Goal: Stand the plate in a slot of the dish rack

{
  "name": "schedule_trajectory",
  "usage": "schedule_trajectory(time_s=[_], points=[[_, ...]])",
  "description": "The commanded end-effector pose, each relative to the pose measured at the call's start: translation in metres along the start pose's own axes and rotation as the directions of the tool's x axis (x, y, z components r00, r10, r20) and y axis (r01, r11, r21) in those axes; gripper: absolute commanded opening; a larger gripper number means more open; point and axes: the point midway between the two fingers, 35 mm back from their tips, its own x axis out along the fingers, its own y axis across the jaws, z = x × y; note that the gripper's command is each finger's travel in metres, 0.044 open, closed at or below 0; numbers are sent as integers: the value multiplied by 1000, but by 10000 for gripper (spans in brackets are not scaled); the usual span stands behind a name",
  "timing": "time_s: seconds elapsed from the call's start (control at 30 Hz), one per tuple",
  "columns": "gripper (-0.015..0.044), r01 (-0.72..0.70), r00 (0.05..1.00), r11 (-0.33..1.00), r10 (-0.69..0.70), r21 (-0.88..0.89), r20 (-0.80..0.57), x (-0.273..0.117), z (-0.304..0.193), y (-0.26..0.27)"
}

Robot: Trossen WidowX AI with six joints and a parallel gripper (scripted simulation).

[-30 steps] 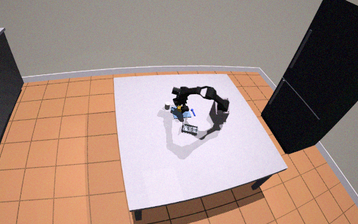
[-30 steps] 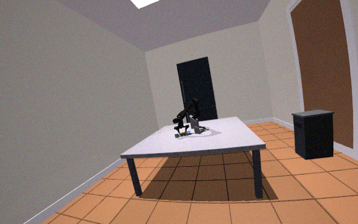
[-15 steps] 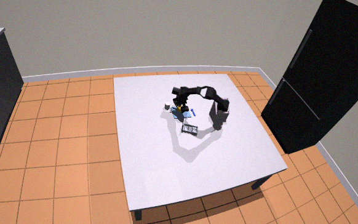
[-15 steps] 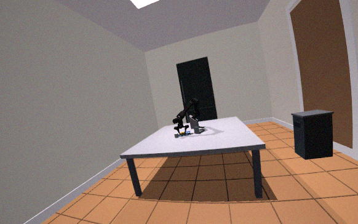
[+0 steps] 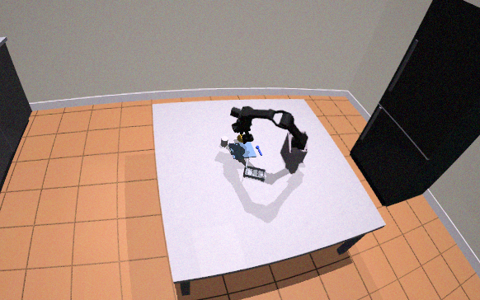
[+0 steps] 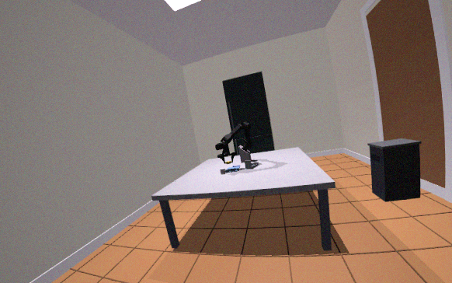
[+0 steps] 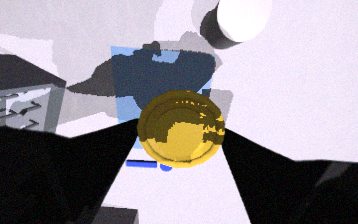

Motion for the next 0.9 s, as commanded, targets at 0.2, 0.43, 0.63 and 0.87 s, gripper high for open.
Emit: schedule_trajectory(time_s=[0.2, 0.43, 0.63, 0.87], points=[[0, 7, 1000, 1000, -7, -6, 3, -64, 2, -3], [0, 3, 1000, 1000, -3, -7, 3, -99, 1, -3], [0, 2, 1000, 1000, -2, -2, 2, -111, 0, -1], [0, 6, 1000, 976, -6, 216, 2, -118, 0, 34]])
